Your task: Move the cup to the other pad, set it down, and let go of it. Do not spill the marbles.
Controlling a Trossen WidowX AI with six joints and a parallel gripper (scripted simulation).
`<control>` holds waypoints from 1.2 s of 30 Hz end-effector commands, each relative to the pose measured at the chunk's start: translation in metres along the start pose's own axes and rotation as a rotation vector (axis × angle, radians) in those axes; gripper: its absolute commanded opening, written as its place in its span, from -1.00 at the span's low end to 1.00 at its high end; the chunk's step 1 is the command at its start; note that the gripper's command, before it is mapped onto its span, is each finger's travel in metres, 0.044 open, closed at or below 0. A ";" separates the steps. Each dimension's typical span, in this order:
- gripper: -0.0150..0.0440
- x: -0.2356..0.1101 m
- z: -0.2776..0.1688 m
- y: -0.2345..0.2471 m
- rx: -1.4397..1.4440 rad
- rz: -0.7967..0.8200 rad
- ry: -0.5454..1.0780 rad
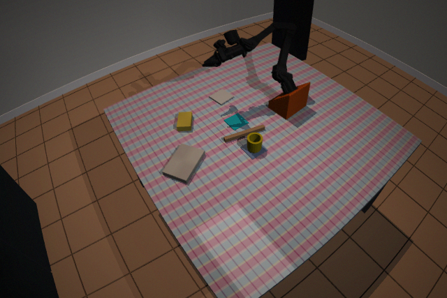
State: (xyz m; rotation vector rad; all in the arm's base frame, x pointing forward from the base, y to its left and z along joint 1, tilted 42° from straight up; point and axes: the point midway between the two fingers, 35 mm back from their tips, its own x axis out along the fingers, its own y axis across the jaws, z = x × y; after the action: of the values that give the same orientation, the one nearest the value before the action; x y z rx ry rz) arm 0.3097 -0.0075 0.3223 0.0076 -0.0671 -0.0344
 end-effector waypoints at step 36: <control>0.07 -0.050 -0.349 0.158 0.133 -0.971 0.991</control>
State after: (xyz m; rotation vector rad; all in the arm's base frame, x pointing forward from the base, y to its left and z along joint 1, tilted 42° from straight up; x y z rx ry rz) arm 0.2854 0.1553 -0.0297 0.1790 0.9668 -0.9625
